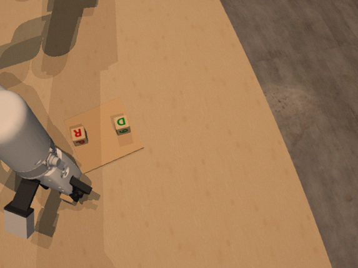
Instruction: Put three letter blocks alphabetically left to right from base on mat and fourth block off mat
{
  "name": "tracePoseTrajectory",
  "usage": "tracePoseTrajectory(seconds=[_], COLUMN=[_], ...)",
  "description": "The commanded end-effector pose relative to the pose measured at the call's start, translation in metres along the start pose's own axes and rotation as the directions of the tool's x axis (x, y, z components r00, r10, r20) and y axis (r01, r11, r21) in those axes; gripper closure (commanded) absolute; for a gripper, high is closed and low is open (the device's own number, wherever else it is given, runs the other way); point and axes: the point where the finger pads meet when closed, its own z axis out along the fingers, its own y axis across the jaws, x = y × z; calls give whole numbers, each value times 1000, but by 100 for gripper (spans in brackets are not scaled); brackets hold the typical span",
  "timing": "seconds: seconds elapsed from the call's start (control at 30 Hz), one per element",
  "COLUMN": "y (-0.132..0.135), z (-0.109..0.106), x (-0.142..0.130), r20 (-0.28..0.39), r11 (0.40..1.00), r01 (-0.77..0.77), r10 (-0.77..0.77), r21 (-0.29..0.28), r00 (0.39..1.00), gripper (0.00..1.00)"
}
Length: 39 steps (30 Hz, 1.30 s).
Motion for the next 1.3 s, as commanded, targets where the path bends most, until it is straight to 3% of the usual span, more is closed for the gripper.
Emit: tracePoseTrajectory(seconds=[0.0,1.27], y=[-1,-1], z=[5,17], x=[1,1], r20=[-2,-2], r11=[1000,1000], r01=[0,0], r10=[0,0], r21=[2,2], r00=[1000,1000], gripper=[31,31])
